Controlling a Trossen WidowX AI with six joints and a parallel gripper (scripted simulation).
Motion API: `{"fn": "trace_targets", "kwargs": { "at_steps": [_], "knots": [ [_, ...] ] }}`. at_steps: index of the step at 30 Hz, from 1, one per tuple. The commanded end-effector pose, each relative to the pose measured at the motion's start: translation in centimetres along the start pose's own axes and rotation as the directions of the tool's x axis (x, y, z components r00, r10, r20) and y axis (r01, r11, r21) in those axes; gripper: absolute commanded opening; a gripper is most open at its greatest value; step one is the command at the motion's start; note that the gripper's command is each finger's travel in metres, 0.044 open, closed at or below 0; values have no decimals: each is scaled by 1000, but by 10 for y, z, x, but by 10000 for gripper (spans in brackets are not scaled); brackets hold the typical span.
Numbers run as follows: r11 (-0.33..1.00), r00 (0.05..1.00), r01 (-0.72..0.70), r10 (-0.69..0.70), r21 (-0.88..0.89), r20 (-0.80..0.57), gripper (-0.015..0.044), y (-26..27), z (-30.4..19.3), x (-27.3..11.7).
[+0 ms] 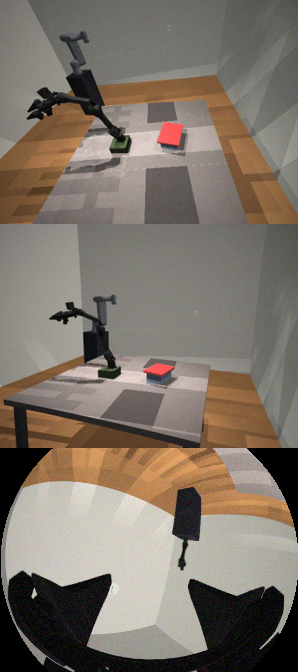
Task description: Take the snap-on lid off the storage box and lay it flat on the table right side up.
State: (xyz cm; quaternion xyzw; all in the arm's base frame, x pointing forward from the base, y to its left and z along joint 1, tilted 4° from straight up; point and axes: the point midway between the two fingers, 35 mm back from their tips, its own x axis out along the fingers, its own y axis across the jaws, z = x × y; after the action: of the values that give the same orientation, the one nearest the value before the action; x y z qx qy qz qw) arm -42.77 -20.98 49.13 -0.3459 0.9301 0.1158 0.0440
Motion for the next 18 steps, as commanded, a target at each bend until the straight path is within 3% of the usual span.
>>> {"fn": "trace_targets", "kwargs": {
  "at_steps": [1,6,18],
  "knots": [
    [1000,1000,3,-3,-6,1,374,-1,0,0],
    [986,992,123,-122,-115,14,243,-62,0,6],
    [848,896,433,-441,-305,46,235,-249,3,-8]
  ]
}}
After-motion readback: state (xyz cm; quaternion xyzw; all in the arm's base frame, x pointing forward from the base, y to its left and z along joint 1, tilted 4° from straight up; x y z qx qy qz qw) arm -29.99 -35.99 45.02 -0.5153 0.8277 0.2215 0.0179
